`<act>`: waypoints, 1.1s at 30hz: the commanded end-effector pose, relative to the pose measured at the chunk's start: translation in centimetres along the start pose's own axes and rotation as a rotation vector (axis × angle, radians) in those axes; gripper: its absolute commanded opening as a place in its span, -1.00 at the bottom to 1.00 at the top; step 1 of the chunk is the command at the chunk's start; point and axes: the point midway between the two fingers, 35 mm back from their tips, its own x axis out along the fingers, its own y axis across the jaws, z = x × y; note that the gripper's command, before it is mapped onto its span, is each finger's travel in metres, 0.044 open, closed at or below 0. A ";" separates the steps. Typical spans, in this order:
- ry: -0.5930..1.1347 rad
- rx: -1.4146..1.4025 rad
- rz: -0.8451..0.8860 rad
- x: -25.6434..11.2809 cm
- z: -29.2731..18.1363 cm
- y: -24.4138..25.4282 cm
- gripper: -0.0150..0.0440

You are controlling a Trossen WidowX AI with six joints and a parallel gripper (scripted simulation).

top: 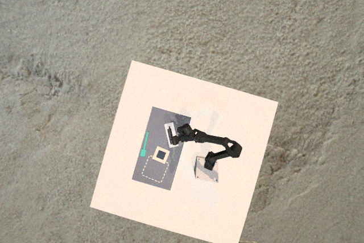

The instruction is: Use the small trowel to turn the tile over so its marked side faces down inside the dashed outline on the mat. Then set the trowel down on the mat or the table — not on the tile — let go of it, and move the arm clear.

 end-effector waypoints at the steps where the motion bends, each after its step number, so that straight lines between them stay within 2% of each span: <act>1: -0.006 -0.014 0.020 0.0 -0.1 0.1 0.53; 33: -0.005 -0.014 0.020 5.1 0.0 0.2 0.53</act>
